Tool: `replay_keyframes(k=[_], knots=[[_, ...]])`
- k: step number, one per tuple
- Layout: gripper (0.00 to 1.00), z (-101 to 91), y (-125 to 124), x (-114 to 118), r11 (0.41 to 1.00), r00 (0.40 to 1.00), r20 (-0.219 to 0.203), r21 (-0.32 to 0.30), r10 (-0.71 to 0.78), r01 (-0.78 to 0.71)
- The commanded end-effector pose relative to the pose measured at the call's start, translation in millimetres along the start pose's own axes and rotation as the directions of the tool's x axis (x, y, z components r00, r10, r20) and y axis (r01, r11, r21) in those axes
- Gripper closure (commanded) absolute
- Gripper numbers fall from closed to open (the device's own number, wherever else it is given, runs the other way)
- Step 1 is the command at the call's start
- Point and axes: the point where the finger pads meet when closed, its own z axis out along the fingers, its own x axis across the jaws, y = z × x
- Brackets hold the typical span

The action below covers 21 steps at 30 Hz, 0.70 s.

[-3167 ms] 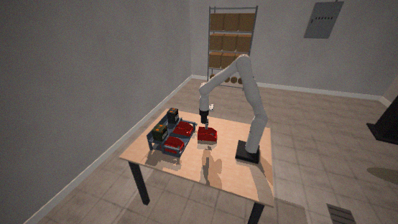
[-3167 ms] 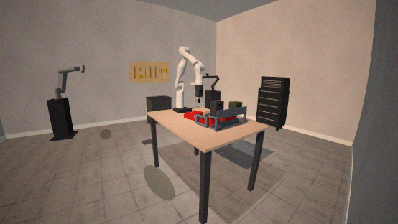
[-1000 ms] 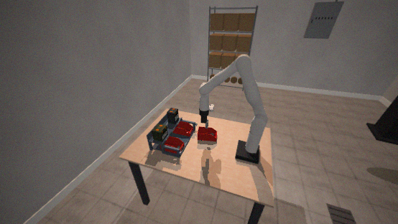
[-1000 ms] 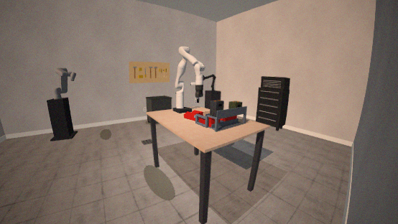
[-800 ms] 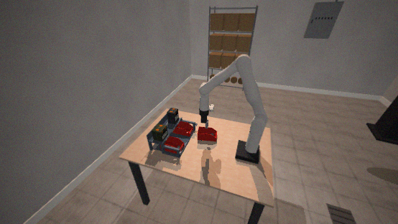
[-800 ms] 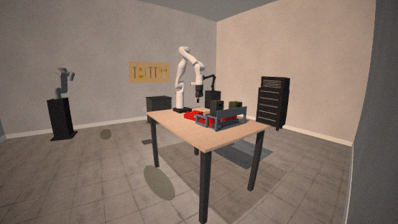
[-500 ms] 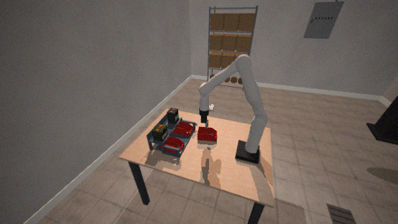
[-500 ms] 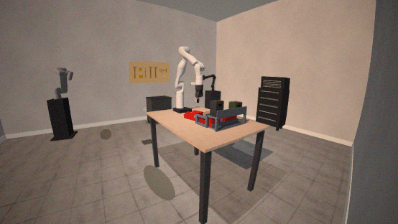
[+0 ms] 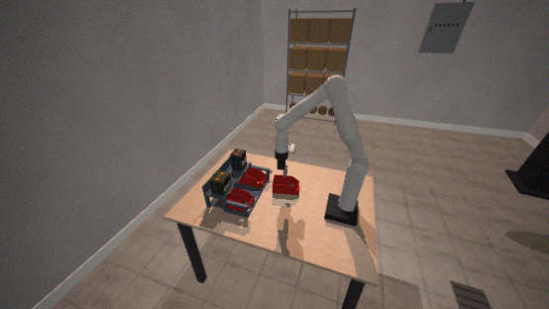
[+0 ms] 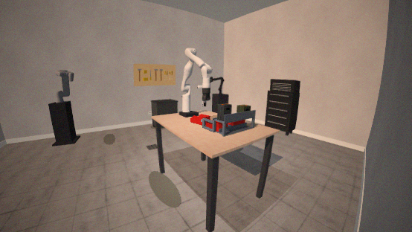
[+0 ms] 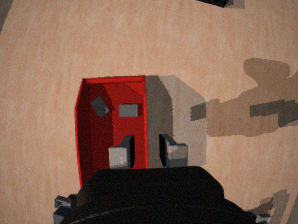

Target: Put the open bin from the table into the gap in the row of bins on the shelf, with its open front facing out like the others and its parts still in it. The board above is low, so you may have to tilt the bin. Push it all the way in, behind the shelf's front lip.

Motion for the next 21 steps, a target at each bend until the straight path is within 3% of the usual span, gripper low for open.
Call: replay_keyframes(k=[1, 21], knots=[[0.45, -0.2, 0, 0, 1.000, 1.000, 0.000, -0.002, 0.000, 0.000], [0.45, 20.7, 1, 0, 1.000, 1.000, 0.000, -0.002, 0.000, 0.000]])
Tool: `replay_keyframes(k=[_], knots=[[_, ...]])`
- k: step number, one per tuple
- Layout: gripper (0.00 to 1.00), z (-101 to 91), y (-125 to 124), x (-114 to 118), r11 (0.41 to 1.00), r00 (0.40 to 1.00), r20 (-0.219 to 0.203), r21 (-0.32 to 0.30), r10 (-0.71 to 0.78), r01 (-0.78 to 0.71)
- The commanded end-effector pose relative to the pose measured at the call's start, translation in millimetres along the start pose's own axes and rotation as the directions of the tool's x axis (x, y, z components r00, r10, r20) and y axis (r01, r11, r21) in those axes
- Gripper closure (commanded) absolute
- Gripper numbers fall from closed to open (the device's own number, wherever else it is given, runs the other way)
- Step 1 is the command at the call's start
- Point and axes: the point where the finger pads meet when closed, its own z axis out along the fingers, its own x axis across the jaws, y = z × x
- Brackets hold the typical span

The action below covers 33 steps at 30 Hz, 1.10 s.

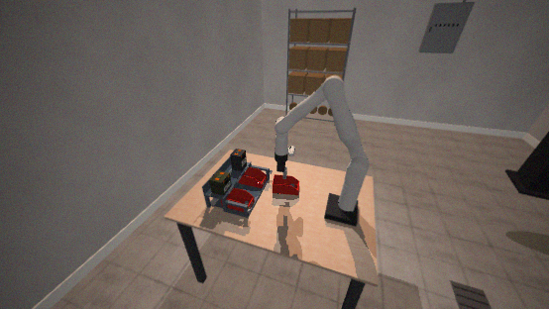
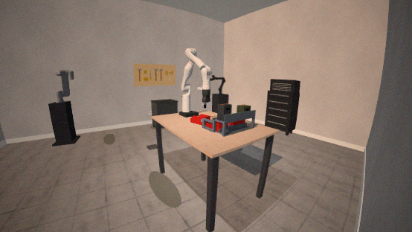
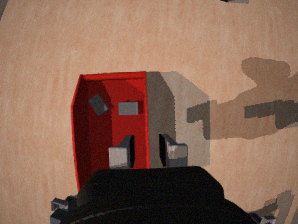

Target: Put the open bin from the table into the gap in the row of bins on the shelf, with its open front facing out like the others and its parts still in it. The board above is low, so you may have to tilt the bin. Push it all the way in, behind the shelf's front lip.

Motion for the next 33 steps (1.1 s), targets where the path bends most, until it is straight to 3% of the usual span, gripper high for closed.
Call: replay_keyframes(k=[1, 17, 33], knots=[[0.45, 4.3, -1, 1, 1.000, 1.000, -0.002, 0.006, -0.001, 0.001], [0.45, 34.9, -1, 1, 1.000, 1.000, -0.002, 0.006, -0.001, 0.001], [0.45, 50.3, -1, 1, 1.000, 1.000, -0.002, 0.006, -0.001, 0.001]])
